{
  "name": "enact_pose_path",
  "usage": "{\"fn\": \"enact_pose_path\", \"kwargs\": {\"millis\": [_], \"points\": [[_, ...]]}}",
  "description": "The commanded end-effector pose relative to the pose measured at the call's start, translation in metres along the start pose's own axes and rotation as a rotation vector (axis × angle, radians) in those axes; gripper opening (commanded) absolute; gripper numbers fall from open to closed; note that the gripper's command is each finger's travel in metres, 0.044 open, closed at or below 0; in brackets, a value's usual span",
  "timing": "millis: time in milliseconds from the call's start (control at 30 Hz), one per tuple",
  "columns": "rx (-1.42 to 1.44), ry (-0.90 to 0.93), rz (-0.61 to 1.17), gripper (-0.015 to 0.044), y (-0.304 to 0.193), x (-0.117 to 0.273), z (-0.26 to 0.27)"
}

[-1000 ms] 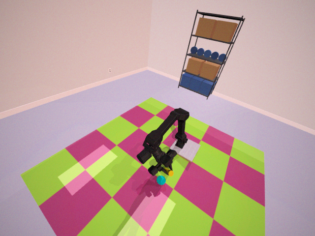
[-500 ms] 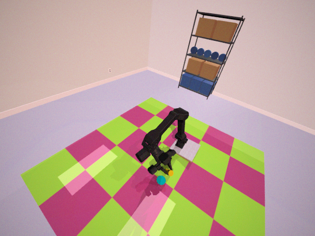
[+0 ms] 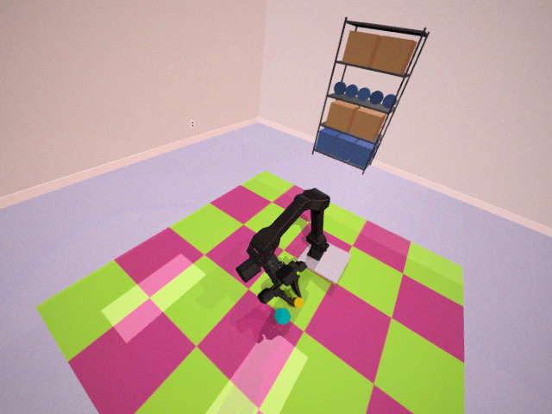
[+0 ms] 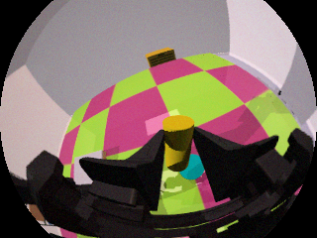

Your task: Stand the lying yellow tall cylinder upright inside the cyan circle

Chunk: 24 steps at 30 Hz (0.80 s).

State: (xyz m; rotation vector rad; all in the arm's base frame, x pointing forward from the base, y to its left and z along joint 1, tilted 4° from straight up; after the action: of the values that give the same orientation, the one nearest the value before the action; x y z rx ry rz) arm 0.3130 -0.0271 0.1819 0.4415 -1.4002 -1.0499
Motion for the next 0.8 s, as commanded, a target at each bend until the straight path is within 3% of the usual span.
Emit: {"fn": "enact_pose_path", "kwargs": {"millis": [0,767], "points": [[0.007,-0.006,-0.031,0.0105,-0.002,0.002,0.0],[0.042,-0.05,-0.2,0.0105,-0.013,0.01,0.001]]}}
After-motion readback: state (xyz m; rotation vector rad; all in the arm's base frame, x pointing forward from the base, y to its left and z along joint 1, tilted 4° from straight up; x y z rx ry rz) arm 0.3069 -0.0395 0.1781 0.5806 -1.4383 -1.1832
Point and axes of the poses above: the point midway between the two fingers, 35 mm back from their tips, its own x axis back along the fingers, its own z axis across the jaws, y = z × x, the point moved 7 cm from there along x, back along the fingers, and after that the axes turned 4 degrees about -x, right-handed, at the moved point
